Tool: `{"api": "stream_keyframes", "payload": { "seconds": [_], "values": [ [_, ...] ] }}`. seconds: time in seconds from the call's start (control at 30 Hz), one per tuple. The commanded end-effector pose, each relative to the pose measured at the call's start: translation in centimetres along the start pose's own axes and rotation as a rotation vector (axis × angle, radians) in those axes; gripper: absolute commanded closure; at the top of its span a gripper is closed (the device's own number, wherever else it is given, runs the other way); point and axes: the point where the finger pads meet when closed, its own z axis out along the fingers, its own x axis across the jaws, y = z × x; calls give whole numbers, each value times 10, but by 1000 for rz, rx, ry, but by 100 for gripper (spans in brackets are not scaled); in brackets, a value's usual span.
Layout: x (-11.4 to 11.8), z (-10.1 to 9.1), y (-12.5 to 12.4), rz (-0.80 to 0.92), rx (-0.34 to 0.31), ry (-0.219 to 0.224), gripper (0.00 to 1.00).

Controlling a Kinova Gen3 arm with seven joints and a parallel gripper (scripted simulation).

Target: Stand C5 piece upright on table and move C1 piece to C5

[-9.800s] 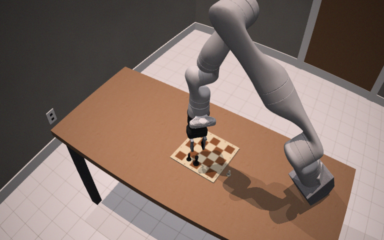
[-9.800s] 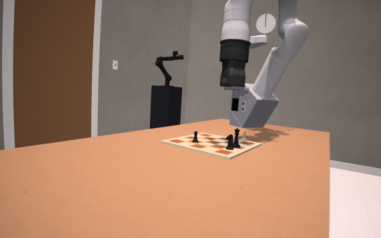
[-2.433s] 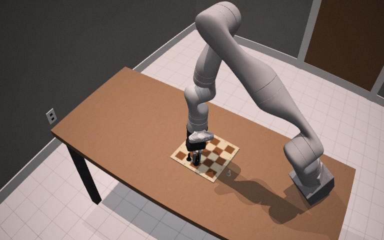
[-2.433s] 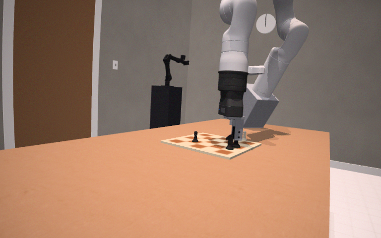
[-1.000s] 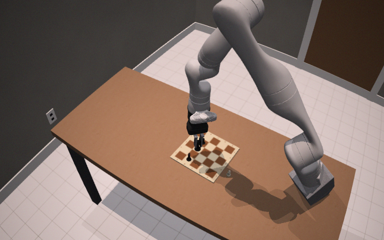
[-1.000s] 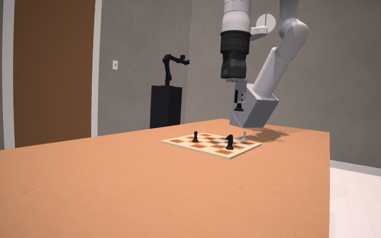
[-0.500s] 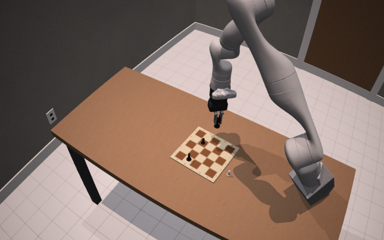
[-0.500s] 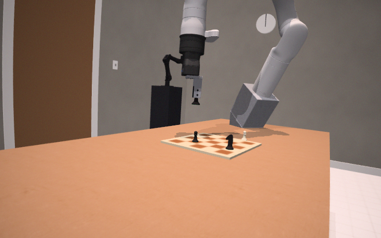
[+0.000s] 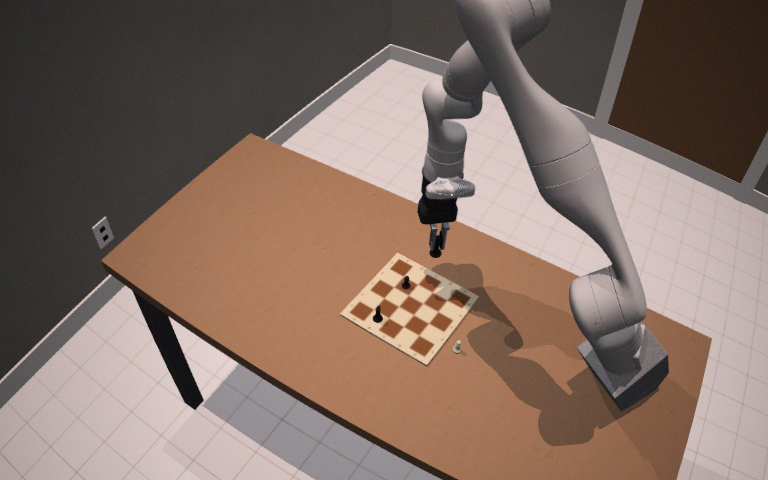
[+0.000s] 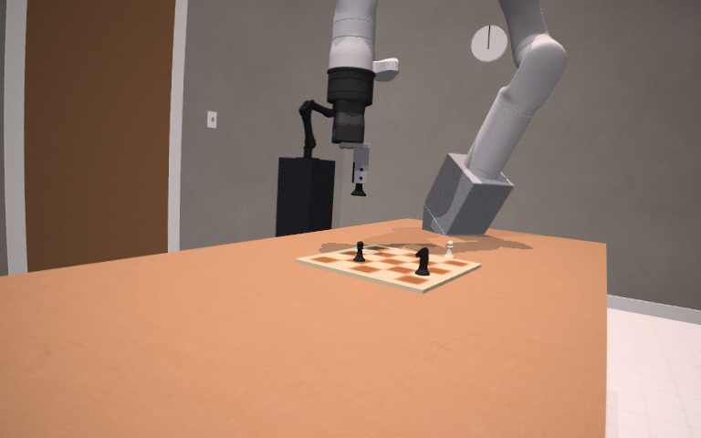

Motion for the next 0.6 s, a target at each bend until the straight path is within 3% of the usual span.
{"api": "stream_keyframes", "payload": {
  "seconds": [0.0, 0.23, 0.57],
  "values": [
    [0, 3, 0, 0, 1, 1, 100],
    [0, 17, 0, 0, 1, 1, 100],
    [1, 63, 1, 0, 1, 1, 100]
  ]
}}
